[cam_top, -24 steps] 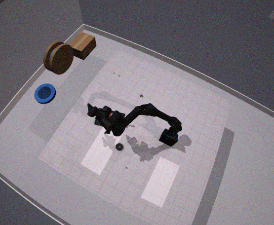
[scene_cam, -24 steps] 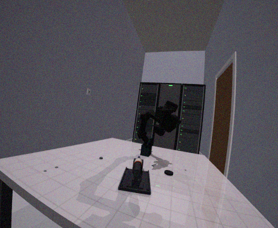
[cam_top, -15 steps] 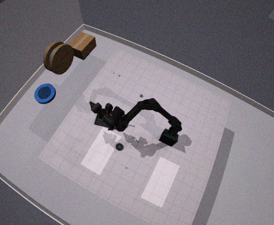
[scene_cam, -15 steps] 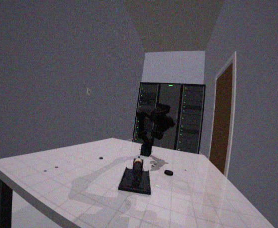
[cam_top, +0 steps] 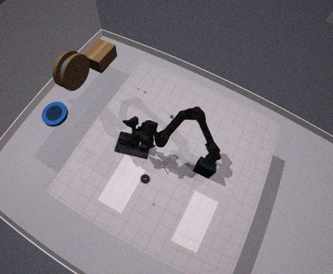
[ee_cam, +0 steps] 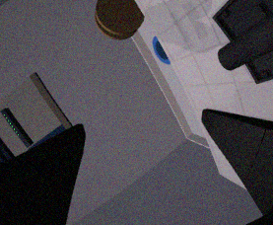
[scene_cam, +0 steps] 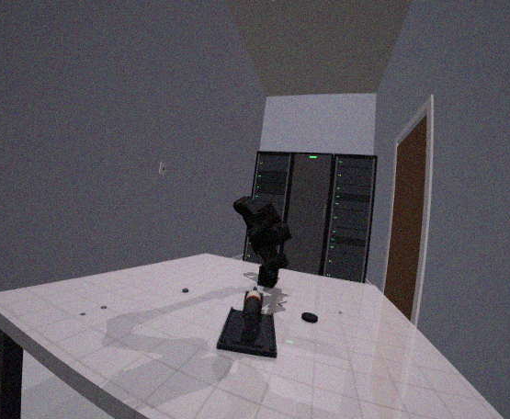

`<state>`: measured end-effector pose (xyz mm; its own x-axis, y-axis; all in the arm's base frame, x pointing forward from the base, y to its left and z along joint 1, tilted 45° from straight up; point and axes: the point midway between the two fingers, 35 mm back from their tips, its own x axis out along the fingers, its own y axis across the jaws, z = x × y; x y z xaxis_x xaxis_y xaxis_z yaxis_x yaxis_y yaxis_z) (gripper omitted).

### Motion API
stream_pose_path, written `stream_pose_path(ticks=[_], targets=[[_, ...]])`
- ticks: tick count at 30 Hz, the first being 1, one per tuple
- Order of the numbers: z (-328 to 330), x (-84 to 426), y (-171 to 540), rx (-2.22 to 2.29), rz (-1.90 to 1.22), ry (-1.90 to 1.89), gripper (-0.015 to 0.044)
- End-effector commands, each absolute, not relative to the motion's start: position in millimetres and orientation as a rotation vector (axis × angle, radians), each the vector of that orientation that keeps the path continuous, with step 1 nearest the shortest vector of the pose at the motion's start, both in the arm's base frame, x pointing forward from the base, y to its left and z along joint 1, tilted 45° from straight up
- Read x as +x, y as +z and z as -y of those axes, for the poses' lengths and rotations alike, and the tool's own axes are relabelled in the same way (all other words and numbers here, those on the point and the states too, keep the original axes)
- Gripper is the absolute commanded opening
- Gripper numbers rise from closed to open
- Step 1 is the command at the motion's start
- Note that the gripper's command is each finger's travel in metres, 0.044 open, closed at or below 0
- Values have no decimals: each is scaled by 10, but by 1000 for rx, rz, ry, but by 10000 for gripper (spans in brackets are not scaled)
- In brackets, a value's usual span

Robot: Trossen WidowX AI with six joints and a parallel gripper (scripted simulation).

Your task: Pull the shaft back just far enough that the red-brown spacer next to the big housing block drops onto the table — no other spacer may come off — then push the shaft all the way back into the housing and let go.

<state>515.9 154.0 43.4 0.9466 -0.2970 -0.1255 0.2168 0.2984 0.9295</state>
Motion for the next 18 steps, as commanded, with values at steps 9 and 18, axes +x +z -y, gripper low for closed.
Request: stream_pose_path(ticks=[9, 18], targets=[[-574, 4153, 45, 1827, 4, -706, 440], [-173, 3405, -211, 2106, 85, -978, 440]])
